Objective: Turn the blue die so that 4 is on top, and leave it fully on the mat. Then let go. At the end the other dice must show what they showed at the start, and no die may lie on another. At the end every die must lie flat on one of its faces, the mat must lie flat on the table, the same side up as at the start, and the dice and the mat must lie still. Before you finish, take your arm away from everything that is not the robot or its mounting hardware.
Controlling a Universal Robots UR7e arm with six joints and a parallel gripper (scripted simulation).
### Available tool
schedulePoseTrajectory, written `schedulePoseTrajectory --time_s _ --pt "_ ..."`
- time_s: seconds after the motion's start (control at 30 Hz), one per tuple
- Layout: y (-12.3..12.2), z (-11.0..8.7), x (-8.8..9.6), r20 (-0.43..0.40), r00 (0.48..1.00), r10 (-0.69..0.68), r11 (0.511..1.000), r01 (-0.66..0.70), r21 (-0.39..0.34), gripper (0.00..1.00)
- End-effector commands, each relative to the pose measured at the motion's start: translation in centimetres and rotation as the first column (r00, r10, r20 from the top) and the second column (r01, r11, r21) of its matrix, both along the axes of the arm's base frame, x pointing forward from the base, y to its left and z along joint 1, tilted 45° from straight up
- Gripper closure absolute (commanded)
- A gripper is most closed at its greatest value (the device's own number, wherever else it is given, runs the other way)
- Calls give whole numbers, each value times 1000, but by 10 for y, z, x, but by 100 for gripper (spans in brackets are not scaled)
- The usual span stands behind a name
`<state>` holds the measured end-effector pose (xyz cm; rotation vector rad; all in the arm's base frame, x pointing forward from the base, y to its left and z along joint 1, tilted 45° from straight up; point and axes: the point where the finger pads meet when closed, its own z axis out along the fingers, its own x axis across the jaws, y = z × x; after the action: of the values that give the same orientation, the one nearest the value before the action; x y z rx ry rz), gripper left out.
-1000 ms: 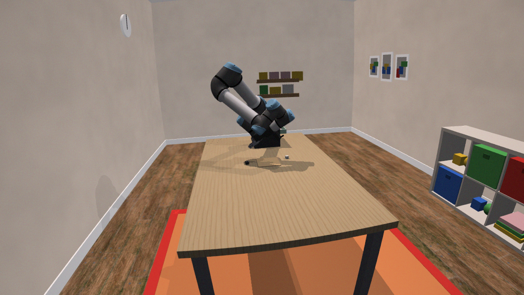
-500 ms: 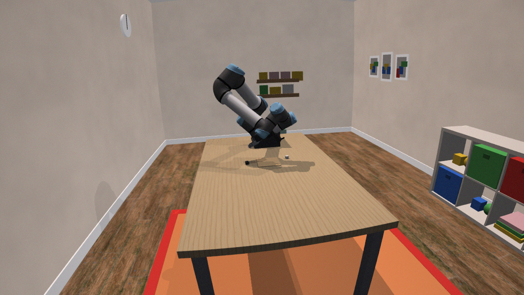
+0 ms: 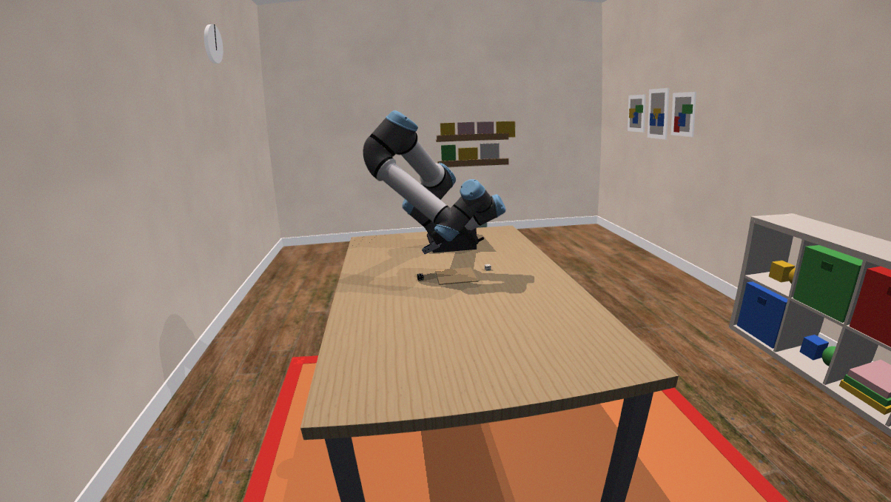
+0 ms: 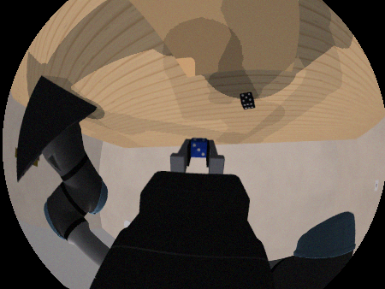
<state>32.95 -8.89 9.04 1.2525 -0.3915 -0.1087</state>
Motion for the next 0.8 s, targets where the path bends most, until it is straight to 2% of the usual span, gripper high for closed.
schedulePoseTrajectory --time_s 0.0,0.17,0.4,0.77 --pt "-18 -17 -1 0 1000 -4 1000 4 -4 60" --pt "-33 -33 -2 0 1000 -4 1000 4 -4 60" --pt "-43 -43 -3 0 1000 -4 1000 4 -4 60" --pt "-47 -47 -4 0 1000 -4 1000 4 -4 60"
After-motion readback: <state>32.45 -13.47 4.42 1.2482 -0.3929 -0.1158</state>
